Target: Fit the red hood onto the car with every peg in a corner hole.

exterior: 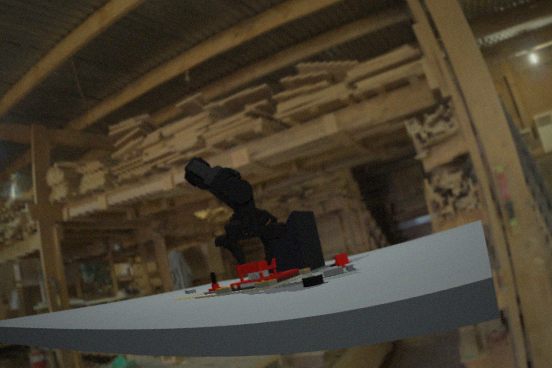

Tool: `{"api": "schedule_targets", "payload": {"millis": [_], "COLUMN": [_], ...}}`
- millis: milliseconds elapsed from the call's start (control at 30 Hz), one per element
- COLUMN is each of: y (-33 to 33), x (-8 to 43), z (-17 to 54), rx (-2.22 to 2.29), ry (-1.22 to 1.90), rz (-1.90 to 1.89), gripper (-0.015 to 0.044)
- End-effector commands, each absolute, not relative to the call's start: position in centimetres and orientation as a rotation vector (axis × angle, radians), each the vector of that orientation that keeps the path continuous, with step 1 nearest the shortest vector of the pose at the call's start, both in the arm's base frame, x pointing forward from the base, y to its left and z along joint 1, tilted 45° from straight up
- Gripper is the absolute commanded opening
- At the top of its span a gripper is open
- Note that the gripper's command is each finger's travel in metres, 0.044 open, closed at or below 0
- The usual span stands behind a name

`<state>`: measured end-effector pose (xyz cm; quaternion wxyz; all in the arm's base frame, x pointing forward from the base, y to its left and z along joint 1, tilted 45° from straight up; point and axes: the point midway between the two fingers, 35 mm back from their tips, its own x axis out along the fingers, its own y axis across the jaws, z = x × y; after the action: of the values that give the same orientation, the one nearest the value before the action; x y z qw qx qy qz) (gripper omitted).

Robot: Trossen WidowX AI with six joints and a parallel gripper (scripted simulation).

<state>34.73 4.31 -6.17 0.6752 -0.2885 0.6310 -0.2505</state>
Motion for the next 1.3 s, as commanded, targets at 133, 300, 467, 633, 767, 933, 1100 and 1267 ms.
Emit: {"api": "schedule_targets", "payload": {"millis": [133,300,467,633,767,933,1100,1267], "y": [4.27,4.19,4.04,3.88,3.75,3.68,3.81,3.99], "x": [34.63,34.64,34.66,34.68,34.69,34.70,34.70,34.70], "z": [-6.23,-6.31,-6.46,-6.62,-6.75,-6.83,-6.70,-6.54], "rx": [-0.652,-0.652,-0.652,-0.652,-0.652,-0.652,-0.652,-0.651], "ry": [1.423,1.423,1.423,1.423,1.423,1.423,1.423,1.422], "rz": [-0.560,-0.560,-0.560,-0.560,-0.560,-0.560,-0.560,-0.559], "gripper": [0.0000,0.0000,0.0000,0.0000,0.0000,0.0000,0.0000,0.0000]}}
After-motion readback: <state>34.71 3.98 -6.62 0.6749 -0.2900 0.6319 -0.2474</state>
